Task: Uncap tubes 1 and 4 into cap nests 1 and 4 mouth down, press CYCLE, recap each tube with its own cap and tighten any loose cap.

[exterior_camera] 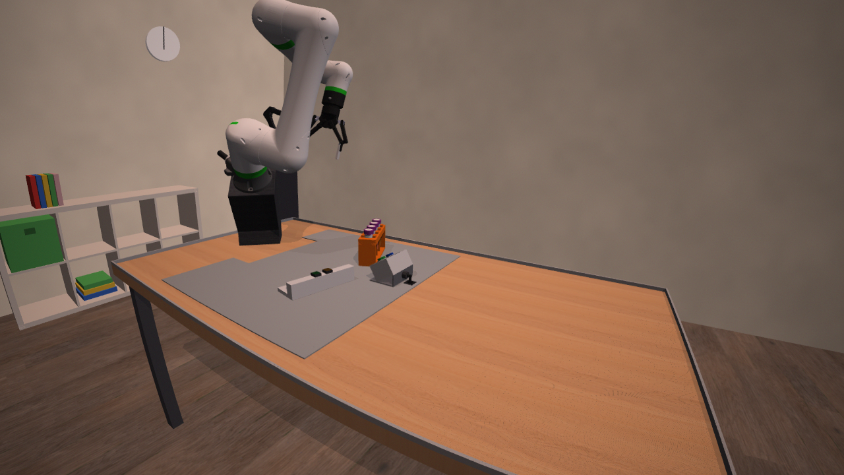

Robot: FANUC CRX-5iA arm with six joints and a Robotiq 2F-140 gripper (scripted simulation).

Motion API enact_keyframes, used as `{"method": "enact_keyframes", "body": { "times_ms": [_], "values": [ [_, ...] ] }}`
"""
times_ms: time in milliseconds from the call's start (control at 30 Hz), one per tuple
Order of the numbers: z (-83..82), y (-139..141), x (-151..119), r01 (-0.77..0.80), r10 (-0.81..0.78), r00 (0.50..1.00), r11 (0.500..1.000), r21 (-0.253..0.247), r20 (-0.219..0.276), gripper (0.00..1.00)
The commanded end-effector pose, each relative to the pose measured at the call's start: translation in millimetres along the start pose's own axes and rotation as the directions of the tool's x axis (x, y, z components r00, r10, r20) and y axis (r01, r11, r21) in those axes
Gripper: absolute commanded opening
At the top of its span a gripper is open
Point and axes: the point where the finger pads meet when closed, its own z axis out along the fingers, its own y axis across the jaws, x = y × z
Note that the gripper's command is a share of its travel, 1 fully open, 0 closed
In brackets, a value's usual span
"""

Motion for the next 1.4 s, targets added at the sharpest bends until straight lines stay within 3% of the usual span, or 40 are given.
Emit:
{"method": "enact_keyframes", "body": {
  "times_ms": [0,533,567,1367],
  "values": [
    [-0.2,0.0,-0.1,0.000,0.000,1.000,1.000,0.000,0.000,1.00],
    [-0.2,0.0,-0.1,0.000,0.000,1.000,1.000,0.000,0.000,1.00],
    [-0.2,0.0,-0.1,0.000,0.000,1.000,1.000,0.000,0.000,0.35],
    [-0.2,0.0,-0.1,0.000,0.000,1.000,1.000,0.000,0.000,0.35]
  ]
}}
